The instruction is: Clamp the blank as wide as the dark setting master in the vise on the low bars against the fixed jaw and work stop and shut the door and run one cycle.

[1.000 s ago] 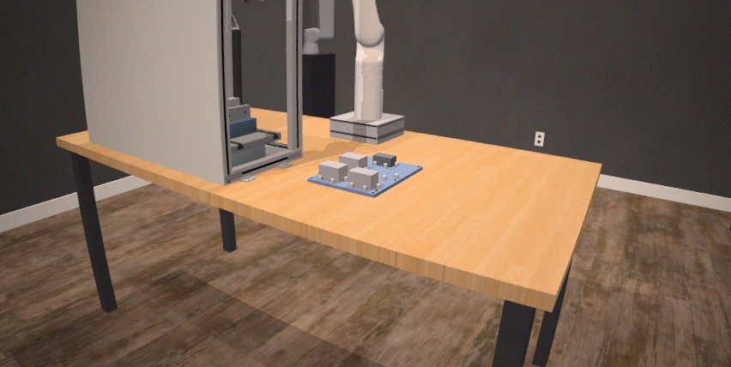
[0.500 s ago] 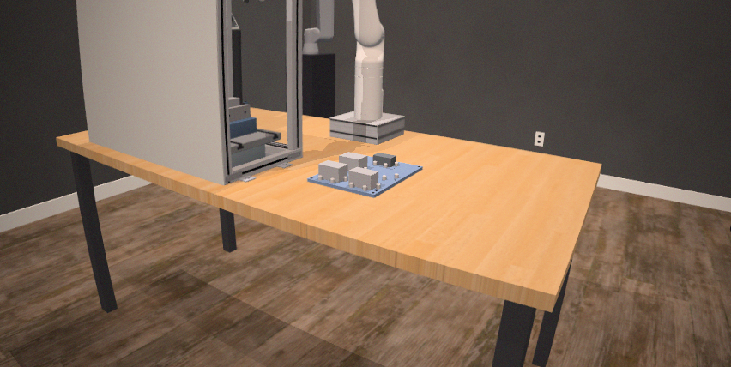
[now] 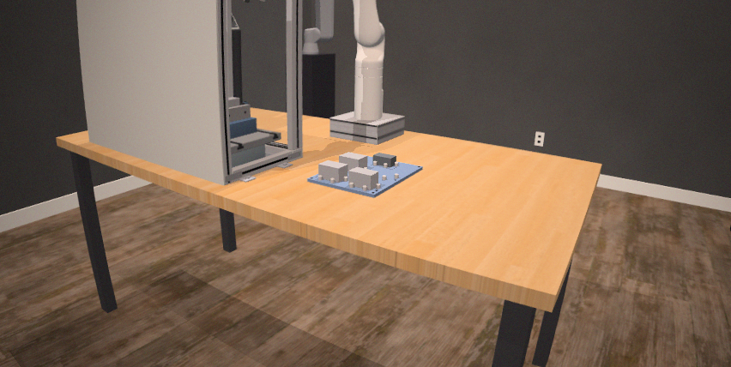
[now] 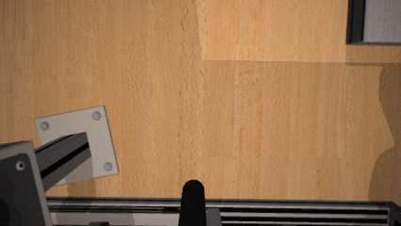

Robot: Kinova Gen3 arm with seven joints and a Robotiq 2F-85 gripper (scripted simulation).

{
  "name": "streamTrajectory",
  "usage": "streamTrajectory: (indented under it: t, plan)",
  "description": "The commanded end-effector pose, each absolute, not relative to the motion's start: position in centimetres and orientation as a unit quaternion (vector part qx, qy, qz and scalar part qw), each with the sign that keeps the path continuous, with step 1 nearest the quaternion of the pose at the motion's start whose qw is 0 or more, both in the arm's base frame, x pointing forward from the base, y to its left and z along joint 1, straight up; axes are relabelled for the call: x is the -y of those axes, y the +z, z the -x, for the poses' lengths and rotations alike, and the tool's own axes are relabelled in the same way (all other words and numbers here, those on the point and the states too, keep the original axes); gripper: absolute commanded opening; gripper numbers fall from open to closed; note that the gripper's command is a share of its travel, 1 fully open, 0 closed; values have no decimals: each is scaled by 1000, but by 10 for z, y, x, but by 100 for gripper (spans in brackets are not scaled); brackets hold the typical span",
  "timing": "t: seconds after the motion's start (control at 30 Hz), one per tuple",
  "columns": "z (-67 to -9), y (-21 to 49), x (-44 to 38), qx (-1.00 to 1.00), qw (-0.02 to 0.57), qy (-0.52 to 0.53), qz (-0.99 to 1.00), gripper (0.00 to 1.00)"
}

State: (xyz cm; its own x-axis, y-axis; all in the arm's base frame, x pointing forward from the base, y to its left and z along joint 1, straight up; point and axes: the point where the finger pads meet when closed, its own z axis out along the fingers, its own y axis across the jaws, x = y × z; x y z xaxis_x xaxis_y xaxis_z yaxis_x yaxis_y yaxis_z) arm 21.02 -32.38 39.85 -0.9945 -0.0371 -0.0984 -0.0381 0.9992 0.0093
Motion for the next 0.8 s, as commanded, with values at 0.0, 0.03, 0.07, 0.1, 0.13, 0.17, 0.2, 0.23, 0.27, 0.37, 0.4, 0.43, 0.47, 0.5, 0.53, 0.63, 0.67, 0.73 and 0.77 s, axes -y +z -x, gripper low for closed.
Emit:
streamTrajectory:
  t: [0.0, 0.03, 0.07, 0.1, 0.13, 0.17, 0.2, 0.23, 0.27, 0.37, 0.4, 0.43, 0.47, 0.5, 0.53, 0.63, 0.67, 0.73, 0.77]
  plan:
    - [-210, 400, 325, -998, 55, 2, 19, 80]
    - [-210, 400, 325, -998, 55, 2, 19, 80]
    - [-210, 400, 325, -998, 55, 2, 19, 80]
    - [-210, 389, 324, -999, 51, 4, 19, 80]
    - [-210, 379, 324, -998, 52, 4, 19, 80]
    - [-210, 369, 324, -998, 53, 3, 19, 80]
    - [-211, 359, 324, -998, 54, 3, 19, 80]
    - [-211, 349, 324, -998, 54, 2, 19, 80]
    - [-211, 349, 324, -998, 54, 2, 19, 80]
    - [-211, 349, 324, -998, 54, 2, 19, 80]
    - [-211, 349, 324, -998, 54, 2, 19, 80]
    - [-211, 349, 324, -998, 54, 2, 19, 80]
    - [-211, 349, 324, -998, 54, 2, 19, 80]
    - [-211, 349, 324, -998, 54, 2, 19, 80]
    - [-211, 349, 324, -998, 54, 2, 19, 80]
    - [-211, 349, 324, -998, 54, 2, 19, 80]
    - [-210, 341, 323, -999, 52, 2, 18, 80]
    - [-211, 321, 324, -998, 53, 2, 18, 80]
    - [-211, 311, 324, -998, 54, 2, 19, 80]
